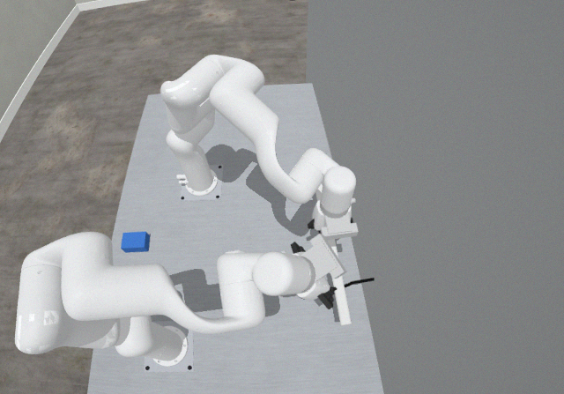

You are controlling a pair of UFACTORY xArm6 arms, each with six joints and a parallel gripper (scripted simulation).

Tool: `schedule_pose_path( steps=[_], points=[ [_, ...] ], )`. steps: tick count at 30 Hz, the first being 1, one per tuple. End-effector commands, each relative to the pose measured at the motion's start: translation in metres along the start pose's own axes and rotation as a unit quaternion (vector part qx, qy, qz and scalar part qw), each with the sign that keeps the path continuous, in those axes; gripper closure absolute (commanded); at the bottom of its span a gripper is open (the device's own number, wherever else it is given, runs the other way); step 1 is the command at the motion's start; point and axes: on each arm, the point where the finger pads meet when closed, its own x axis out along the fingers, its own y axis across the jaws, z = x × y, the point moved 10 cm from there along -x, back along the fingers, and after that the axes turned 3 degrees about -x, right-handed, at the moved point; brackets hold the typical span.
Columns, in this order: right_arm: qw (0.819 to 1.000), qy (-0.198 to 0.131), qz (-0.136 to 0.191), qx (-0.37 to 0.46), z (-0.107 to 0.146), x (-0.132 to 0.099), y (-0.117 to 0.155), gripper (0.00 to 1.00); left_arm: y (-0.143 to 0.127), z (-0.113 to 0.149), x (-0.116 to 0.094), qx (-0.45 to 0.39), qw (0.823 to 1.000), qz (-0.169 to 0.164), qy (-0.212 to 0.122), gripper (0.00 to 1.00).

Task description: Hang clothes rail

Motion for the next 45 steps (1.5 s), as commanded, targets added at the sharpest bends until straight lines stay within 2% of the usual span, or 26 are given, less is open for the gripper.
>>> schedule_pose_path(
  steps=[1,5,6,14,45],
  points=[
    [1.000,0.004,0.001,0.003,-0.0014,-0.0011,0.0004,0.00,-0.0011,-0.0010,-0.0021,0.003,1.000,-0.004,0.003,1.00],
    [1.000,0.004,0.001,0.003,-0.0014,-0.0011,0.0004,0.00,-0.0011,-0.0010,-0.0021,0.003,1.000,-0.004,0.003,1.00],
    [1.000,0.004,0.001,0.003,-0.0014,-0.0011,0.0004,0.00,-0.0011,-0.0010,-0.0015,0.003,1.000,-0.004,0.003,0.18],
    [1.000,0.004,0.001,0.003,-0.0014,-0.0011,0.0004,0.00,-0.0011,-0.0010,0.0039,0.003,1.000,-0.004,0.003,0.18],
    [1.000,0.004,0.001,0.003,-0.0014,-0.0011,0.0004,0.00,-0.0011,-0.0010,0.0040,0.003,1.000,-0.004,0.003,0.18]
  ],
)
